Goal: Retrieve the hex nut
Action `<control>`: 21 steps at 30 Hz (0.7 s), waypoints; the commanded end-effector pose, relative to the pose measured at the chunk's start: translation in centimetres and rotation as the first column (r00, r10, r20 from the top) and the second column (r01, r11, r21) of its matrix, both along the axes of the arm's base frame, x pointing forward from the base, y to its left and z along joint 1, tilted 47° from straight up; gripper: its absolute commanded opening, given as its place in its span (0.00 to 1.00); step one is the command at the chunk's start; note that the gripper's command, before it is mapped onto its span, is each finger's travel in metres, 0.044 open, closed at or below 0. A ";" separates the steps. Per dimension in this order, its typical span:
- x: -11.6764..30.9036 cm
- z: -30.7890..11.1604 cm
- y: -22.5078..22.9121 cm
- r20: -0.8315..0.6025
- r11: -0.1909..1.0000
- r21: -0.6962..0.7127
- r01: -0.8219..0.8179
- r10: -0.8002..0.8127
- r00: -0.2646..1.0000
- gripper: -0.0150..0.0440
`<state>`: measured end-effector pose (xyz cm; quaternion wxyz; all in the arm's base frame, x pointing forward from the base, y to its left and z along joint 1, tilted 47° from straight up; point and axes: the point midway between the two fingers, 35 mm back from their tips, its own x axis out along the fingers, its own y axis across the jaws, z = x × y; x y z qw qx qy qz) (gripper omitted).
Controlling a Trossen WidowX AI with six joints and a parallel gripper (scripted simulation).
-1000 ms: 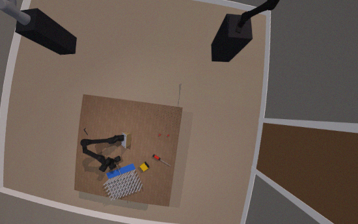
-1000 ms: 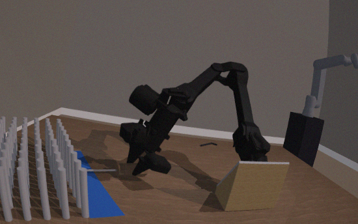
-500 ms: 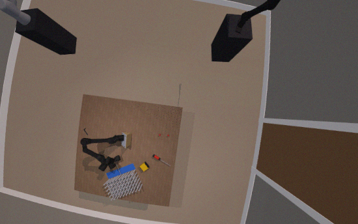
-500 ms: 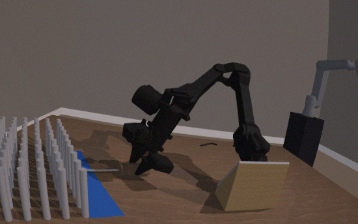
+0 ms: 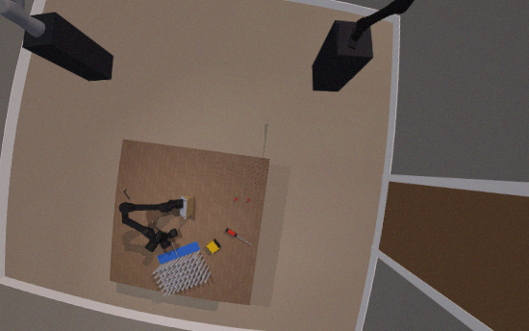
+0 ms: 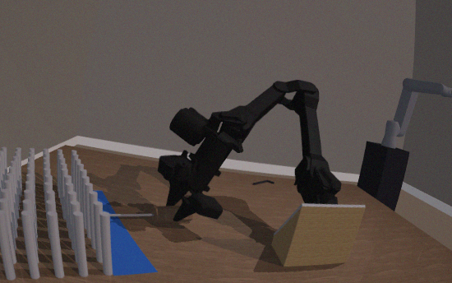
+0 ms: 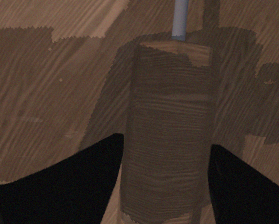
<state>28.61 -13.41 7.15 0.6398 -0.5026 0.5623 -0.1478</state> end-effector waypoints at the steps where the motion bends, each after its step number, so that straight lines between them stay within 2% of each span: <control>1: -0.3 0.2 0.0 -0.001 1.000 -0.001 -0.003 0.003 1.000 0.25; 21: -1.2 0.5 -0.2 -0.002 1.000 -0.002 -0.002 0.002 1.000 0.25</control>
